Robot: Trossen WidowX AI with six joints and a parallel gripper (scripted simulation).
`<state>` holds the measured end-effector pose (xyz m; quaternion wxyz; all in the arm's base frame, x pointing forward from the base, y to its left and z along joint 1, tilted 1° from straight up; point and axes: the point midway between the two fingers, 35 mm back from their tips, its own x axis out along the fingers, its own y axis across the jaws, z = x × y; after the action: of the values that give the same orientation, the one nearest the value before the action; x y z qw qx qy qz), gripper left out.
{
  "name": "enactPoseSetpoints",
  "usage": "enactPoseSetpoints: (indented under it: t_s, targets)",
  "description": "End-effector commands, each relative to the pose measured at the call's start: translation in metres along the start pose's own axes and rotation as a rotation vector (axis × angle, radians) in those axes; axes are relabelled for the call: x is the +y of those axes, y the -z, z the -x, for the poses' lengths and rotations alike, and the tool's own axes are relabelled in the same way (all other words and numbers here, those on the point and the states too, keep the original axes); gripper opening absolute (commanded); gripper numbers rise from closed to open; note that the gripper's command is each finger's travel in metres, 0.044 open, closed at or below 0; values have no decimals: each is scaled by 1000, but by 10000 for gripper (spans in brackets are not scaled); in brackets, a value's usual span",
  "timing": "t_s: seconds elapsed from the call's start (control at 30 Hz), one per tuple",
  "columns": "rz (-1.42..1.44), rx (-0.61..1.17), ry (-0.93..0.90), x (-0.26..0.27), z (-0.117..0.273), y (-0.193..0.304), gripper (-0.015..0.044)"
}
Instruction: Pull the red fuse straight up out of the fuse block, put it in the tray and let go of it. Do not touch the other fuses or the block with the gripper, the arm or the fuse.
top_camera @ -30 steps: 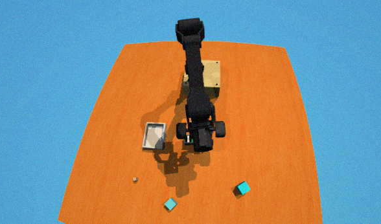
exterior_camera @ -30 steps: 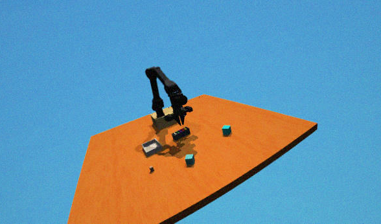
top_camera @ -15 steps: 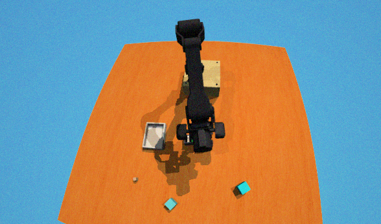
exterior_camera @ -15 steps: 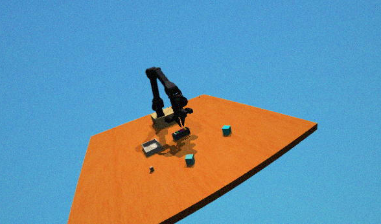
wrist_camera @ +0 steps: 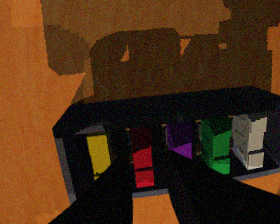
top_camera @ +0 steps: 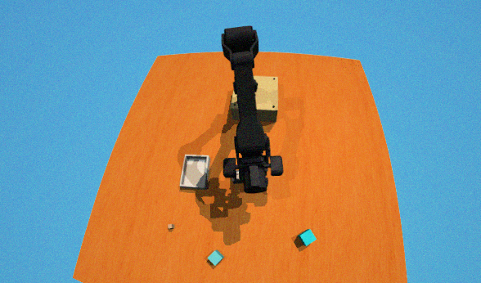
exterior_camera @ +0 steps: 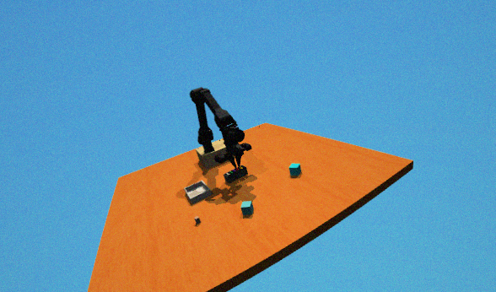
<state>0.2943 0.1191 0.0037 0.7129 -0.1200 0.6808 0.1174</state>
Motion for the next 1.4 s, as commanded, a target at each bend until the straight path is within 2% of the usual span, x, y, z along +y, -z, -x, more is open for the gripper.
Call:
enactPoseSetpoints:
  t_s: [0.0, 1.27, 1.37]
  targets:
    - [5, 12, -4, 0, -4, 2, 72]
    - [5, 12, -4, 0, -14, 3, 72]
    - [5, 9, 0, 0, -13, 2, 52]
